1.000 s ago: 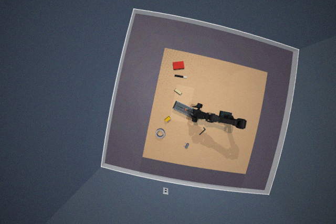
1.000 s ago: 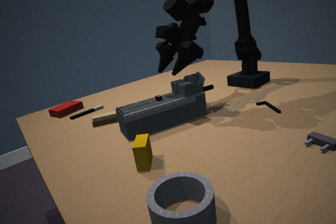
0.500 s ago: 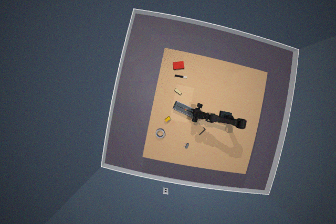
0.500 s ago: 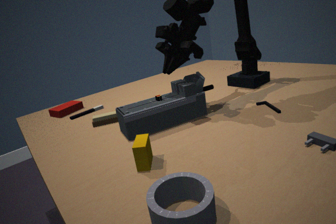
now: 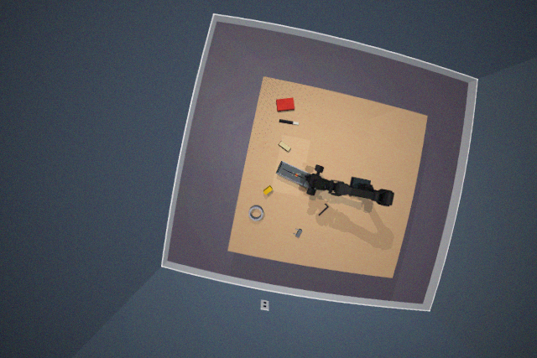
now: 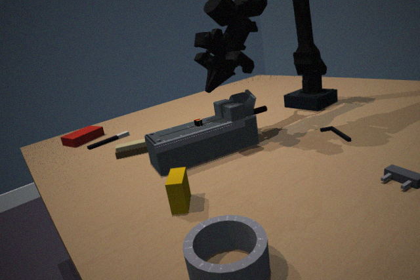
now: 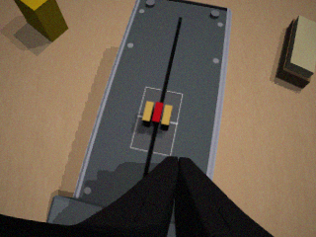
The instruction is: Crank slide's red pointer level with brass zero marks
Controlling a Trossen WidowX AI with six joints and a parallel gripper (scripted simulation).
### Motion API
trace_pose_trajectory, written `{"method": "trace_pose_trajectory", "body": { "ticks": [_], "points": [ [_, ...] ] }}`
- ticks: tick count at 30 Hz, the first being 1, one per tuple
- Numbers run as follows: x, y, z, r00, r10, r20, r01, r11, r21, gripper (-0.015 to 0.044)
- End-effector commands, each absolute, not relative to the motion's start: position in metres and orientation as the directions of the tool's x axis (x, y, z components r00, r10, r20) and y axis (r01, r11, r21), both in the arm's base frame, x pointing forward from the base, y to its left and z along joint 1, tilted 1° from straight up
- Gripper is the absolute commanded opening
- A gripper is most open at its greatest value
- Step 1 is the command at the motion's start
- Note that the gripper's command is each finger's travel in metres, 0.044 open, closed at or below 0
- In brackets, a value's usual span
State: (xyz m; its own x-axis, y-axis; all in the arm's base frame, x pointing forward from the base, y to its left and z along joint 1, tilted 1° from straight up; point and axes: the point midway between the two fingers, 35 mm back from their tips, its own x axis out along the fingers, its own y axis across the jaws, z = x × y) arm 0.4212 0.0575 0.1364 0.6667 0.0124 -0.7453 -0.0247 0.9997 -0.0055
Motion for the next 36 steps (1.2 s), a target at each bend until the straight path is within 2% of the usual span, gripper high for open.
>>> {"method": "trace_pose_trajectory", "body": {
  "ticks": [1,6,23,24,36],
  "points": [
    [0.4212,0.0575,0.1364,0.667,0.012,-0.745,-0.025,1.000,-0.006,0.0000],
    [0.4212,0.0575,0.1364,0.667,0.012,-0.745,-0.025,1.000,-0.006,0.0000],
    [0.4212,0.0575,0.1364,0.667,0.012,-0.745,-0.025,1.000,-0.006,0.0440],
    [0.4212,0.0575,0.1364,0.667,0.012,-0.745,-0.025,1.000,-0.006,0.0440],
    [0.4212,0.0575,0.1364,0.667,0.012,-0.745,-0.025,1.000,-0.006,0.0125]
  ]
}}
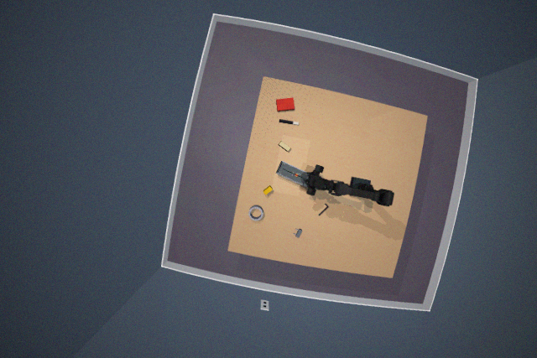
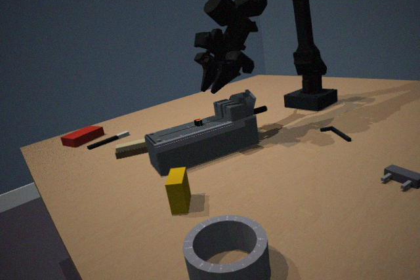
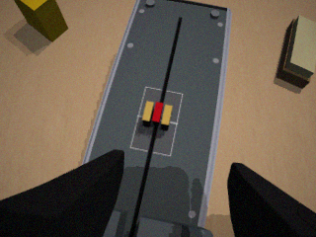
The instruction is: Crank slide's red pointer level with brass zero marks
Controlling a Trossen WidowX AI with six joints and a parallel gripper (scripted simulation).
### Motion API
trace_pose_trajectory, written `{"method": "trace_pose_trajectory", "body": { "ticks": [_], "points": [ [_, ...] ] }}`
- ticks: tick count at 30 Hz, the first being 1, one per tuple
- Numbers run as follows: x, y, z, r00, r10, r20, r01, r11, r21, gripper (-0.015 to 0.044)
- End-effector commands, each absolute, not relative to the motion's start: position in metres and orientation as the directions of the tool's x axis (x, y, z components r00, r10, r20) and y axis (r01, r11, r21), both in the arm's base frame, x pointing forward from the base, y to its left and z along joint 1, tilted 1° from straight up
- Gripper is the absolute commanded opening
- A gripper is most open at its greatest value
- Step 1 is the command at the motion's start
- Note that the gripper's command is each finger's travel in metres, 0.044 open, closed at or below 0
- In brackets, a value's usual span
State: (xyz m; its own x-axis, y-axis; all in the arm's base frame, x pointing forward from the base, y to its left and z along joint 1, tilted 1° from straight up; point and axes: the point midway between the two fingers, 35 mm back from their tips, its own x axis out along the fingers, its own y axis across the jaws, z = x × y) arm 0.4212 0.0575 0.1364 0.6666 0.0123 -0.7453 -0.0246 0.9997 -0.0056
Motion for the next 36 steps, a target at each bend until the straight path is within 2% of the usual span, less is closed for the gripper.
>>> {"method": "trace_pose_trajectory", "body": {
  "ticks": [1,5,26,36],
  "points": [
    [0.4212,0.0575,0.1364,0.667,0.012,-0.745,-0.025,1.000,-0.006,0.0099],
    [0.4212,0.0575,0.1364,0.667,0.012,-0.745,-0.025,1.000,-0.006,0.0000],
    [0.4211,0.0577,0.1364,0.667,0.014,-0.745,-0.025,1.000,-0.004,0.0000],
    [0.4211,0.0577,0.1364,0.667,0.014,-0.745,-0.025,1.000,-0.004,0.0262]
  ]
}}
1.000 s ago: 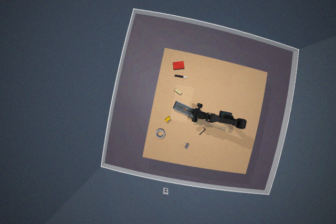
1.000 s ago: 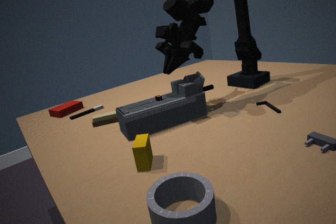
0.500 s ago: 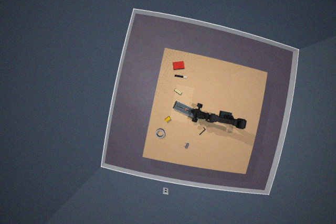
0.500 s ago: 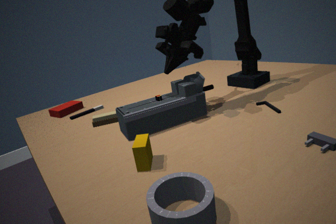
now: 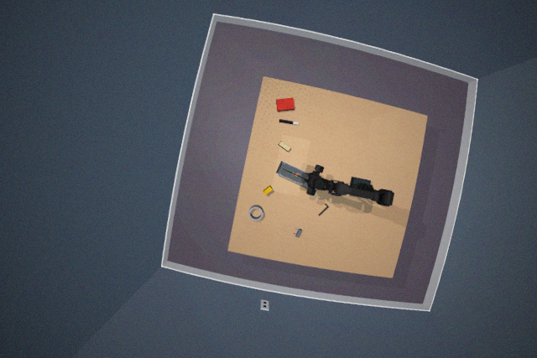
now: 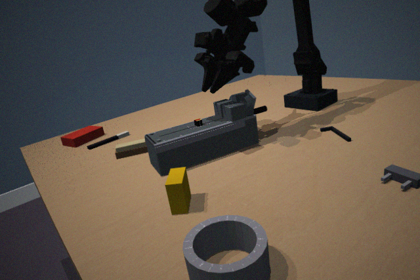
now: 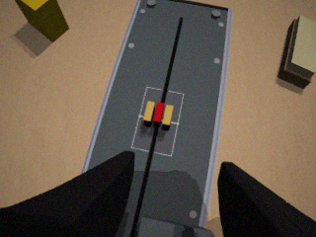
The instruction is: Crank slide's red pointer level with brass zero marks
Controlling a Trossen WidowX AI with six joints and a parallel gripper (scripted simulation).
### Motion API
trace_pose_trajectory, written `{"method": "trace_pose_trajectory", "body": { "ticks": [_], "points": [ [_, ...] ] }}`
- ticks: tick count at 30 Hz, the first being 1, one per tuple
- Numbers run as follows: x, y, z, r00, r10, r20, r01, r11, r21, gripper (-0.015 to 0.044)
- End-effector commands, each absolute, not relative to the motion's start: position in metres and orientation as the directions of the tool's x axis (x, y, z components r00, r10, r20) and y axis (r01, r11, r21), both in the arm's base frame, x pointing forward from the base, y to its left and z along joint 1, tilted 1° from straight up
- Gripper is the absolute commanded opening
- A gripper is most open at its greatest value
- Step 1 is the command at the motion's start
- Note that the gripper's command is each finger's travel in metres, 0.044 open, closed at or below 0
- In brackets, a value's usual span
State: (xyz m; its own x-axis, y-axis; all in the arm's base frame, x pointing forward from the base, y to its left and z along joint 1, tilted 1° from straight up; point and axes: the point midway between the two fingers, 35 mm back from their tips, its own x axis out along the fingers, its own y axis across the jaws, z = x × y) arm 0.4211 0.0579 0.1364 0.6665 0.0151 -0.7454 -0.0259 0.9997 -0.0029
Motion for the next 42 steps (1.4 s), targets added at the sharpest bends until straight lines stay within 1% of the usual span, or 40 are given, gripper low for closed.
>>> {"method": "trace_pose_trajectory", "body": {
  "ticks": [1,6,7,8,25,42],
  "points": [
    [0.4211,0.0577,0.1364,0.667,0.014,-0.745,-0.025,1.000,-0.004,0.0289],
    [0.4211,0.0577,0.1364,0.667,0.014,-0.745,-0.025,1.000,-0.004,0.0420],
    [0.4211,0.0577,0.1364,0.667,0.014,-0.745,-0.025,1.000,-0.004,0.0440],
    [0.4211,0.0577,0.1364,0.667,0.014,-0.745,-0.025,1.000,-0.004,0.0440],
    [0.4211,0.0577,0.1364,0.667,0.014,-0.745,-0.025,1.000,-0.004,0.0000],
    [0.4211,0.0579,0.1364,0.666,0.015,-0.745,-0.026,1.000,-0.003,0.0000]
  ]
}}
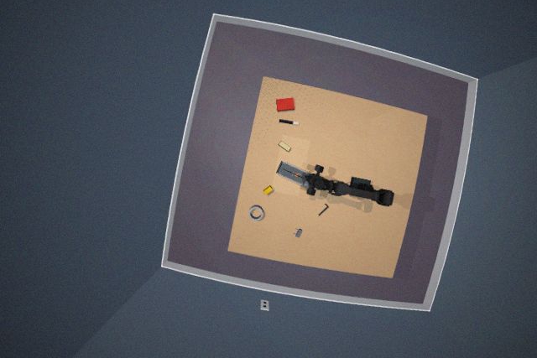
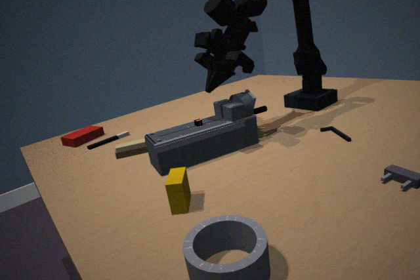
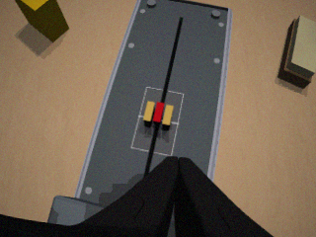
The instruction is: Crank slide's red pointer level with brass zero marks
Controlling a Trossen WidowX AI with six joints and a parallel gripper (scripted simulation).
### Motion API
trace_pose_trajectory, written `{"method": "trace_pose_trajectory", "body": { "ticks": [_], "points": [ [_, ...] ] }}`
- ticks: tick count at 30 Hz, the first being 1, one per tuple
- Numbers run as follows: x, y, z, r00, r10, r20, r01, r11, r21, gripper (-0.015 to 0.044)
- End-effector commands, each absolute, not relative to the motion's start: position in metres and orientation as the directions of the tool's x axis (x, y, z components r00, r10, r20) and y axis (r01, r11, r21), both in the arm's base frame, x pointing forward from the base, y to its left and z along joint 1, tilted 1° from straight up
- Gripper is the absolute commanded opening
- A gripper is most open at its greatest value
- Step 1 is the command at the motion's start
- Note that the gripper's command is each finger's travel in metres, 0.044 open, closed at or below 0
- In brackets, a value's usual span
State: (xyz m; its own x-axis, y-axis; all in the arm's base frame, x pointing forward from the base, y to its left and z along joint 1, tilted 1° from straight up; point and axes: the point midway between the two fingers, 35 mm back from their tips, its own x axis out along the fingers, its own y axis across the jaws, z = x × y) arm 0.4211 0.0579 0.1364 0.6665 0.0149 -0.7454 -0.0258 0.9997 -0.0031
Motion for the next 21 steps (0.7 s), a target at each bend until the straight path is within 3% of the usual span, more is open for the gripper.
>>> {"method": "trace_pose_trajectory", "body": {
  "ticks": [1,4,21],
  "points": [
    [0.4211,0.0579,0.1364,0.666,0.015,-0.745,-0.026,1.000,-0.003,0.0000],
    [0.4211,0.0579,0.1364,0.666,0.015,-0.745,-0.026,1.000,-0.003,0.0000],
    [0.4211,0.0579,0.1364,0.666,0.015,-0.745,-0.026,1.000,-0.003,0.0440]
  ]
}}
